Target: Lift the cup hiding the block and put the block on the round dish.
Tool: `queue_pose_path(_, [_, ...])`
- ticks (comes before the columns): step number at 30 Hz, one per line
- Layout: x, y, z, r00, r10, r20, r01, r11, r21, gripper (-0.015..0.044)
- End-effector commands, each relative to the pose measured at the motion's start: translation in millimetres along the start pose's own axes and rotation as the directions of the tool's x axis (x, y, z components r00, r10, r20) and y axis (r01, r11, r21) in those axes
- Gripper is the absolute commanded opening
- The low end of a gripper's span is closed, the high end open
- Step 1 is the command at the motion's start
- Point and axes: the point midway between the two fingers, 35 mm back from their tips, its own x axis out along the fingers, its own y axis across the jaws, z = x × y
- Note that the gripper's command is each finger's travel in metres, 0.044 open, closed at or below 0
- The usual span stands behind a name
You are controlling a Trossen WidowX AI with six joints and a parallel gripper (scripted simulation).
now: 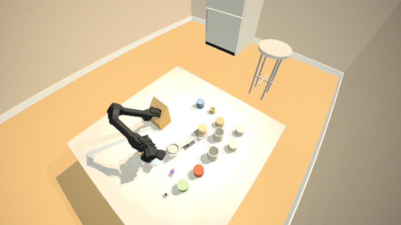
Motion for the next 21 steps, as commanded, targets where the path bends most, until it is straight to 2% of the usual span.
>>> queue_pose_path(1, [12, 0, -2, 1.000, -0.001, -0.005, 0.001, 1.000, -0.008, 0.0000])
queue_pose_path(6, [33, -1, -2, 1.000, -0.002, -0.002, 0.002, 1.000, -0.008, 0.0000])
queue_pose_path(21, [51, -2, -2, 1.000, -0.002, -0.001, 0.002, 1.000, -0.008, 0.0000])
